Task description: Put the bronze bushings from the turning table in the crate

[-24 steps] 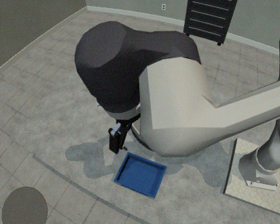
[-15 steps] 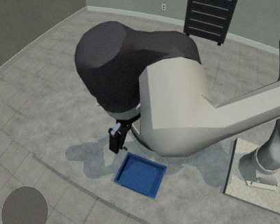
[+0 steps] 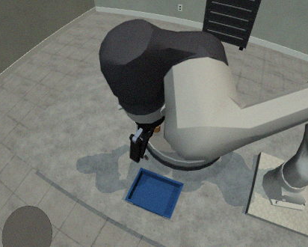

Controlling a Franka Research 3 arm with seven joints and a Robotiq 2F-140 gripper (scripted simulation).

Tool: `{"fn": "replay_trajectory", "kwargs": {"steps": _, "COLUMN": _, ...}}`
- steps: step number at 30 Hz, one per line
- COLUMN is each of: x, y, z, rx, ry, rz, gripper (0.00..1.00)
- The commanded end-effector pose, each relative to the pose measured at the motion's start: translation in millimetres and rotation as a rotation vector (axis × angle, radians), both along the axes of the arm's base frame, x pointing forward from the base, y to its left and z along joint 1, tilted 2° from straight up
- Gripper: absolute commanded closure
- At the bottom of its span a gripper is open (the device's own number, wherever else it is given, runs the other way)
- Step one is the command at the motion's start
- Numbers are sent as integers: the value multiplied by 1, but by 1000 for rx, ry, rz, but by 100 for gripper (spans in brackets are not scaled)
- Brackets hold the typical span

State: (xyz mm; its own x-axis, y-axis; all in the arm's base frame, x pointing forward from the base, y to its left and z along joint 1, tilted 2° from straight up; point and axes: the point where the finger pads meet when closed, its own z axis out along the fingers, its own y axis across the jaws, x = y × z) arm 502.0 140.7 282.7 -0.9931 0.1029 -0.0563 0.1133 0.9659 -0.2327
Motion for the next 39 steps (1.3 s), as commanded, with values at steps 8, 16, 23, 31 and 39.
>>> {"fn": "replay_trajectory", "kwargs": {"steps": 8, "x": -8, "y": -68, "z": -6, "rx": 15, "ry": 49, "rz": 194, "gripper": 0}}
{"fn": "replay_trajectory", "kwargs": {"steps": 16, "x": -21, "y": -102, "z": -14, "rx": 30, "ry": 75, "rz": 277, "gripper": 0}}
{"fn": "replay_trajectory", "kwargs": {"steps": 23, "x": -33, "y": -126, "z": -21, "rx": 45, "ry": 94, "rz": 343, "gripper": 0}}
{"fn": "replay_trajectory", "kwargs": {"steps": 31, "x": -49, "y": -152, "z": -31, "rx": 68, "ry": 114, "rz": 425, "gripper": 0}}
{"fn": "replay_trajectory", "kwargs": {"steps": 39, "x": -66, "y": -174, "z": -42, "rx": 95, "ry": 129, "rz": 507, "gripper": 0}}
